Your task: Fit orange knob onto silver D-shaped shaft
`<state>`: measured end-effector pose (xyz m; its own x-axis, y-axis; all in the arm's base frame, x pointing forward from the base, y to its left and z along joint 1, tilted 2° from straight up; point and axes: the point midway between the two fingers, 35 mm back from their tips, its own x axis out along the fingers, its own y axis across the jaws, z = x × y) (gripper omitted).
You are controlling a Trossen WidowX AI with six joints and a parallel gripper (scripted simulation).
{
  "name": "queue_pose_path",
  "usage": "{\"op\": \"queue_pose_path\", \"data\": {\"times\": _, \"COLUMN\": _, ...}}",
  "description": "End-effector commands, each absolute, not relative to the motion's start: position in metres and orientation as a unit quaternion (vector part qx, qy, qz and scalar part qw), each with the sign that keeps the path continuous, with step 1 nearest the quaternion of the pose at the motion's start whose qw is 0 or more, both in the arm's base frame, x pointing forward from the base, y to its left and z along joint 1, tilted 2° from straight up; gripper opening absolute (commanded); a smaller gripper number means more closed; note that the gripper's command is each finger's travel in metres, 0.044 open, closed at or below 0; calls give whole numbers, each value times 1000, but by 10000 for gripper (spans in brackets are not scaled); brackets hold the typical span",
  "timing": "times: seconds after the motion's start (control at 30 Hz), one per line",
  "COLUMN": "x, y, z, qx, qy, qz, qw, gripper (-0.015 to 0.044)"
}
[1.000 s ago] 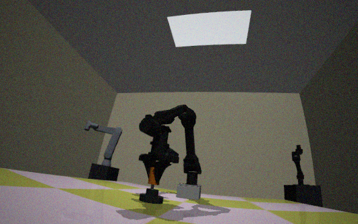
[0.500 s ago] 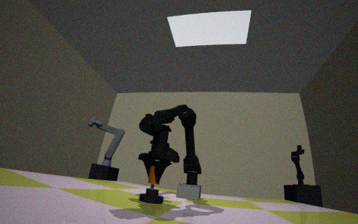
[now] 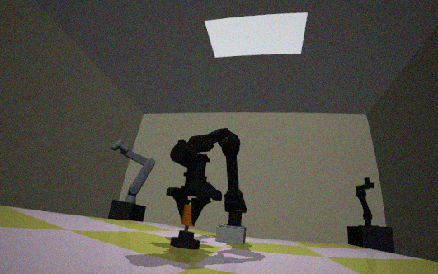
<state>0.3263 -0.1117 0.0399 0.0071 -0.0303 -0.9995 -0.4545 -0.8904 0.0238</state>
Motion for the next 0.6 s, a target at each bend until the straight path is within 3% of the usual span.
{"op": "queue_pose_path", "data": {"times": 0.0, "x": 326, "y": -112, "z": 40, "qx": -693, "qy": 174, "qz": 683, "qw": 152, "gripper": 0}}
{"op": "queue_pose_path", "data": {"times": 0.57, "x": 327, "y": -112, "z": 44, "qx": -693, "qy": 177, "qz": 682, "qw": 155, "gripper": 0}}
